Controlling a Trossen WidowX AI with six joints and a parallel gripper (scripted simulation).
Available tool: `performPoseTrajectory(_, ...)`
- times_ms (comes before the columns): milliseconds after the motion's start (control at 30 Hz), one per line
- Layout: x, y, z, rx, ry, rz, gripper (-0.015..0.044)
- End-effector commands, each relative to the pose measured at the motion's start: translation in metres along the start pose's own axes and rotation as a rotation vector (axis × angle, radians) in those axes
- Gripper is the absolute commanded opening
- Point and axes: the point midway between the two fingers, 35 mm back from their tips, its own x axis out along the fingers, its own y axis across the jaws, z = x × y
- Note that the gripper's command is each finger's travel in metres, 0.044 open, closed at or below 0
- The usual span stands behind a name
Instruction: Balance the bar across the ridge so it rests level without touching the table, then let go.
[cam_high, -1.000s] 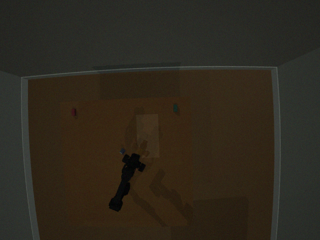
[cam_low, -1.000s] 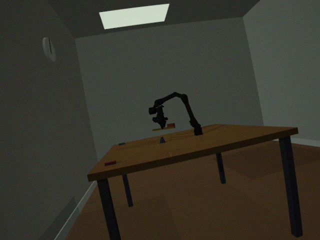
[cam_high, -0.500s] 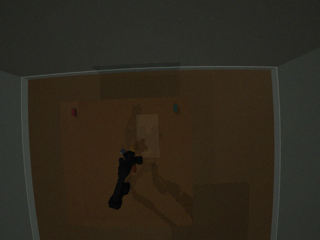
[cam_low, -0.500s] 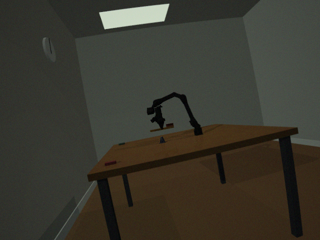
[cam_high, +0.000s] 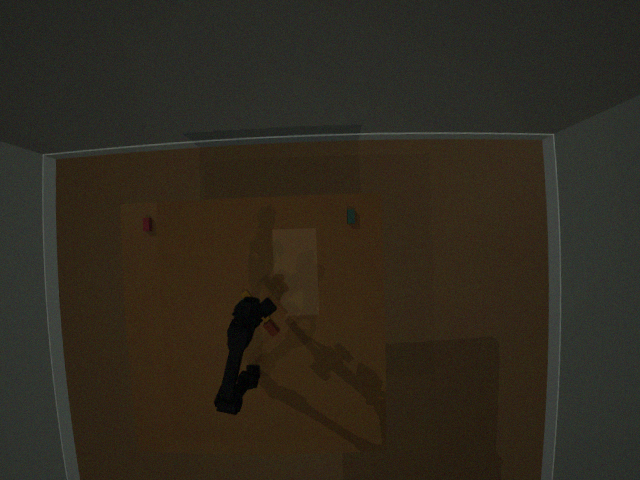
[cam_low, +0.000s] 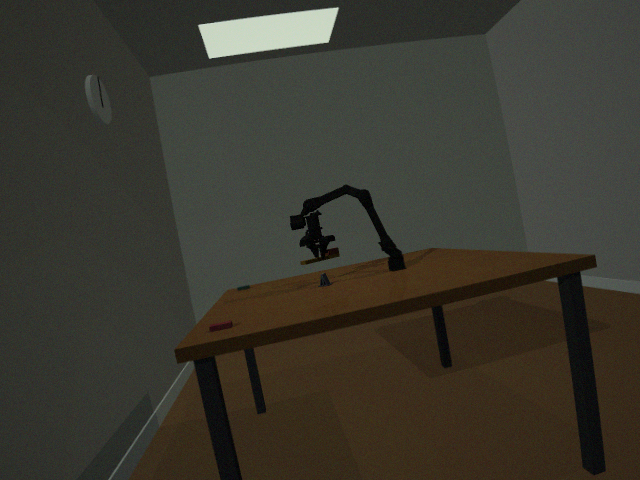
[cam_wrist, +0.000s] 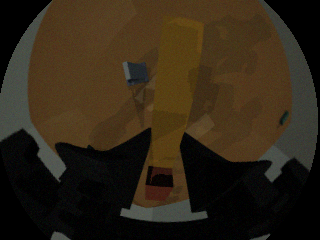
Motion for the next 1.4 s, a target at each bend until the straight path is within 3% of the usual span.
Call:
performPoseTrajectory(0,-0.002,0.005,0.011,-0.179,-0.007,-0.001,0.0000)
performPoseTrajectory(1367,-0.002,0.096,0.073,-1.810,-0.015,-0.006,0.0000)
